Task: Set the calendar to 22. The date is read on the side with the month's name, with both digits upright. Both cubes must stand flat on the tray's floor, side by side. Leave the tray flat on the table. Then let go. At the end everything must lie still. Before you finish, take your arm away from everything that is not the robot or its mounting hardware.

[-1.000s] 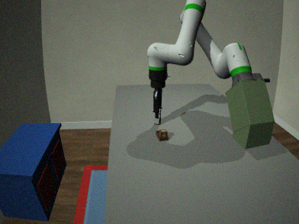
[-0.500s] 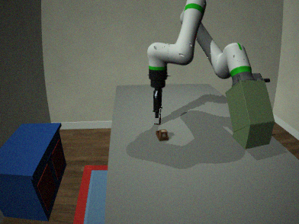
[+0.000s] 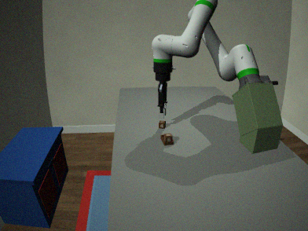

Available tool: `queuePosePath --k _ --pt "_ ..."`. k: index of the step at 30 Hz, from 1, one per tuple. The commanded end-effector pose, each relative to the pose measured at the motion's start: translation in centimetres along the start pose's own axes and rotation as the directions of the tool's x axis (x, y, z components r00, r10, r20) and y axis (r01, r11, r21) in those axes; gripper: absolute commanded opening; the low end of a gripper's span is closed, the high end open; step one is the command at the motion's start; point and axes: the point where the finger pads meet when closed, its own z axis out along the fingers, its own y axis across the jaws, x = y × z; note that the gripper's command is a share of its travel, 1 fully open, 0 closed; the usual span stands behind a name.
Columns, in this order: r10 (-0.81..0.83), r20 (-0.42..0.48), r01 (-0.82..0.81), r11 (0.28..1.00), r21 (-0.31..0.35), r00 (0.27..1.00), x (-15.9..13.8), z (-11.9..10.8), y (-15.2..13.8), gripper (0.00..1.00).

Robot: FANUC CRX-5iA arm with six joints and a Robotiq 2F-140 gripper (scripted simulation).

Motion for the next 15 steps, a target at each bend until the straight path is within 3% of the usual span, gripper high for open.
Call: queuePosePath --k 1,11,12,15 --pt "0.0 0.001 0.0 1.0 -0.001 1.0 0.0 -2.0 0.0 0.29" --pt "0.0 0.001 0.0 1.0 -0.001 1.0 0.0 -4.0 0.0 0.29" --pt "0.0 0.001 0.0 1.0 -0.001 1.0 0.0 -4.0 0.0 1.0" --pt "0.0 0.001 0.0 1.0 -0.001 1.0 0.0 -4.0 0.0 1.0"
